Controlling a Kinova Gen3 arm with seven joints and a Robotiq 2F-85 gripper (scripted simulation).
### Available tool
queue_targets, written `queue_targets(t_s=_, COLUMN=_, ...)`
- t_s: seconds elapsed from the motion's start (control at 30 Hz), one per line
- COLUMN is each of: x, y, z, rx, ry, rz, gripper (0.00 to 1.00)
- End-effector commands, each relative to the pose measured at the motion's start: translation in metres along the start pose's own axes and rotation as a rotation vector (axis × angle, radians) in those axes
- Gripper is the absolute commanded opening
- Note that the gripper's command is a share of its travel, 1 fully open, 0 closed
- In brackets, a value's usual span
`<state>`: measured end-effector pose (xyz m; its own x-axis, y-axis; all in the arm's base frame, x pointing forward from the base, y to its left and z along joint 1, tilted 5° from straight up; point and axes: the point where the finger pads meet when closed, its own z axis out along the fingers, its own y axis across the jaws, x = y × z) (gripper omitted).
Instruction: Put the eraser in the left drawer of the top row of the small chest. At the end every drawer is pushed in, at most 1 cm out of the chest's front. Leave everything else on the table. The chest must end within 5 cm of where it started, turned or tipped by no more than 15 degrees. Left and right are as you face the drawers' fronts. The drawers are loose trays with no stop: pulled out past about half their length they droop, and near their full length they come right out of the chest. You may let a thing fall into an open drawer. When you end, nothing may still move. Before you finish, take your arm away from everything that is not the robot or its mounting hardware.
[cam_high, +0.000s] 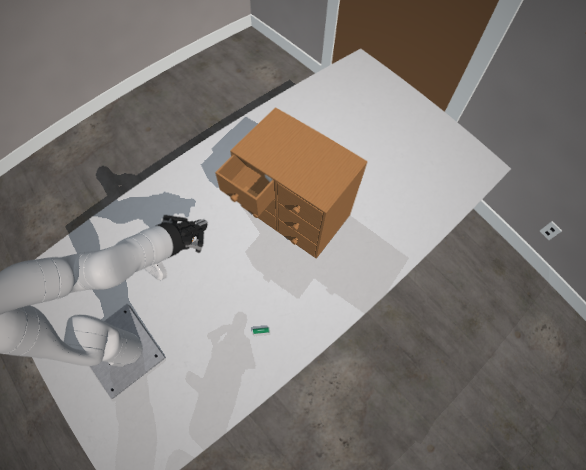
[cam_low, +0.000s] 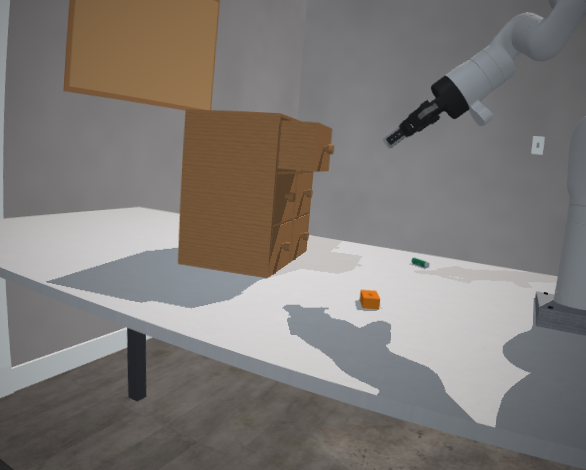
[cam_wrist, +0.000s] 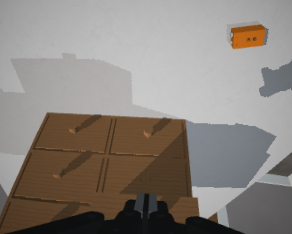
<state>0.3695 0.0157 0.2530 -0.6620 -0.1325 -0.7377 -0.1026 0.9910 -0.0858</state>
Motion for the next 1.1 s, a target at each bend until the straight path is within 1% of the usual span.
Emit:
queue_targets(t_s=0.0, x=0.0, y=-0.004, z=0.002, rx=0.006, ry=-0.003, rz=0.009, gripper=0.0)
queue_targets(t_s=0.23, x=-0.003, y=-0.004, z=0.005, rx=0.01, ry=-0.015, rz=0.011, gripper=0.0)
queue_targets(t_s=1.07, x=-0.012, y=-0.004, z=0.023, rx=0.009, ry=-0.018, rz=0.011, gripper=0.0)
